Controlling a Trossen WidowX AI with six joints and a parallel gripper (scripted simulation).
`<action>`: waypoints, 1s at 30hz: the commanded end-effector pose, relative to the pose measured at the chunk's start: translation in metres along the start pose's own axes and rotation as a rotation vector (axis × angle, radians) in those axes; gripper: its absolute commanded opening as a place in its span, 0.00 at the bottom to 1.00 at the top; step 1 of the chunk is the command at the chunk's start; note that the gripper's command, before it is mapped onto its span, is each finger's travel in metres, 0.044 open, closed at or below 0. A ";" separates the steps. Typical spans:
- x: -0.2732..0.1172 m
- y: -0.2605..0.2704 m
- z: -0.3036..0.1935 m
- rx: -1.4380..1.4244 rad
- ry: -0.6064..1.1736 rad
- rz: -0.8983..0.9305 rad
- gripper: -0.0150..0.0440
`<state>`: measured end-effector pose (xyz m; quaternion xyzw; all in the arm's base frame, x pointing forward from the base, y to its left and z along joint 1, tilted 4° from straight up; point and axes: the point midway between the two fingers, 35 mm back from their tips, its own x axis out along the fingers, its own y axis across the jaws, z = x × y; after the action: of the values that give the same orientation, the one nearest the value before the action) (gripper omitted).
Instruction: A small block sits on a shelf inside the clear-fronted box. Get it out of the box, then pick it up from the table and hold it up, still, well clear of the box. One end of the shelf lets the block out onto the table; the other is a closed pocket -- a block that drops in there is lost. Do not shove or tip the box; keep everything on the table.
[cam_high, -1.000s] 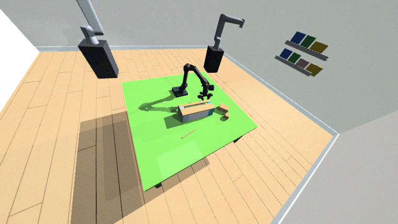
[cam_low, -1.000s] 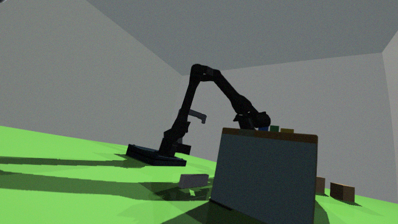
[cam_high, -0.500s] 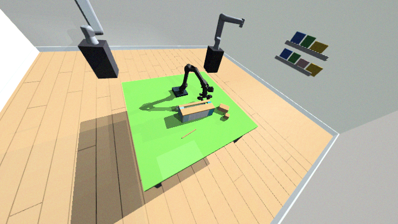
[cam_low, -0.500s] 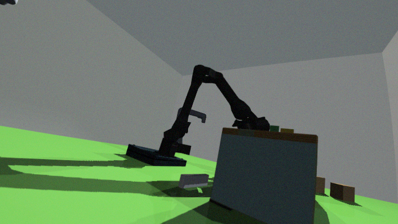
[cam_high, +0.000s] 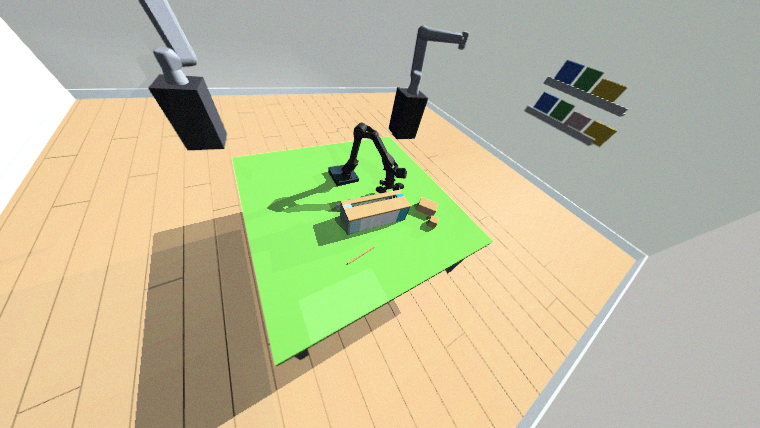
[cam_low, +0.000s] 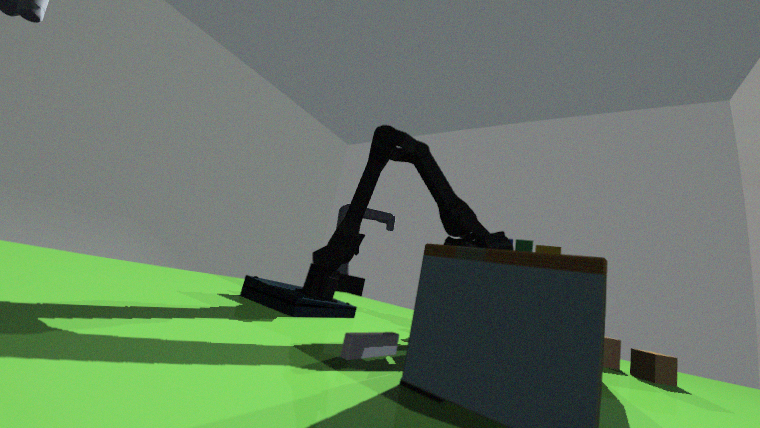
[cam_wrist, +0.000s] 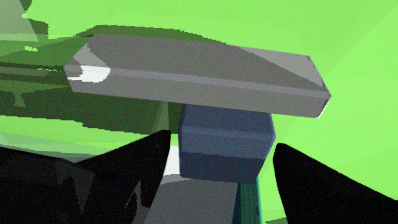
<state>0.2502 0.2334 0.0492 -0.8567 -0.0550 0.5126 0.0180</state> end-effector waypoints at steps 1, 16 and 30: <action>0.003 0.003 0.004 -0.002 -0.007 0.011 0.56; -0.045 0.000 -0.021 -0.001 -0.002 0.005 0.25; -0.084 0.015 -0.028 -0.129 -0.011 -0.062 0.25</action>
<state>0.2413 0.2168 0.1235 -0.8517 -0.0911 0.5160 -0.0108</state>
